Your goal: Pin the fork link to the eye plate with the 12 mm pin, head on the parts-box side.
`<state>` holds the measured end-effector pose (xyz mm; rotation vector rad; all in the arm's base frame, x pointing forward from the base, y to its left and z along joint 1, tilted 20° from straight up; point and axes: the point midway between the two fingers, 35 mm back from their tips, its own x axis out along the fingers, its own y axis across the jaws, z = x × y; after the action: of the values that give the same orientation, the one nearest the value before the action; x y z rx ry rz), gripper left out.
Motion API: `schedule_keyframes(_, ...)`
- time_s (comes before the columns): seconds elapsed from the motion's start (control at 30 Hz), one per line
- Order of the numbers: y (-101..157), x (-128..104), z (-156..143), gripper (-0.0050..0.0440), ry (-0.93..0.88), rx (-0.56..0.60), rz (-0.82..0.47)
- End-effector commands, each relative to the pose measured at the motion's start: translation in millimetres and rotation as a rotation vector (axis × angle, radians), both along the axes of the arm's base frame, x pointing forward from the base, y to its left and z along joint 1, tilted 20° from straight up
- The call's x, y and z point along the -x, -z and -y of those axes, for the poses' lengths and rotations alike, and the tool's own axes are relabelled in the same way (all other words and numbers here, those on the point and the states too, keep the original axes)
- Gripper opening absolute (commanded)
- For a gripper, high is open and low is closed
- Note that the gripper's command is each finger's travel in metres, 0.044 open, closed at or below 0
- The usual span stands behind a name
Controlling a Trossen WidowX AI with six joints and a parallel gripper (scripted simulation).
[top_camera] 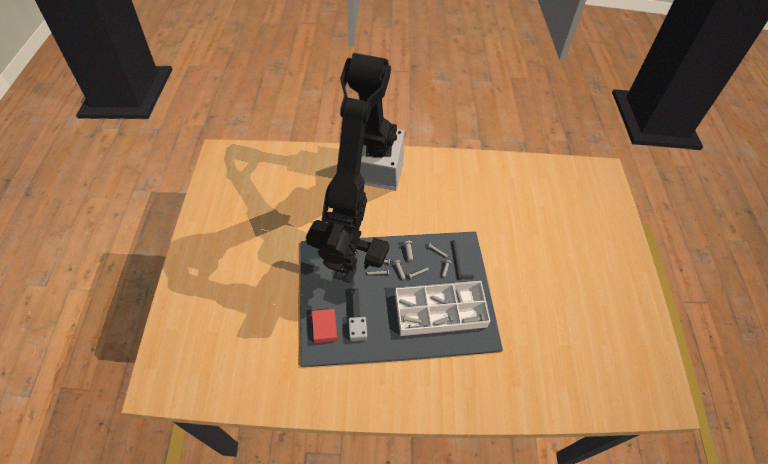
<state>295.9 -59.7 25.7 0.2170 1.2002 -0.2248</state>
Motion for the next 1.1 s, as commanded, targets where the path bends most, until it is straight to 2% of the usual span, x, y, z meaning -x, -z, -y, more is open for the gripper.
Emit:
schedule_keyframes(0.0,-0.9,-1.1,0.0,0.044,0.004,0.002,0.005)
schedule_keyframes(0.8,-0.9,-1.1,0.0,0.044,0.004,0.002,0.005)
schedule_keyframes(0.83,-0.9,-1.1,0.0,0.025,0.004,0.002,0.005)
schedule_keyframes(1.07,-0.9,-1.2,0.0,0.025,0.004,0.002,0.005)
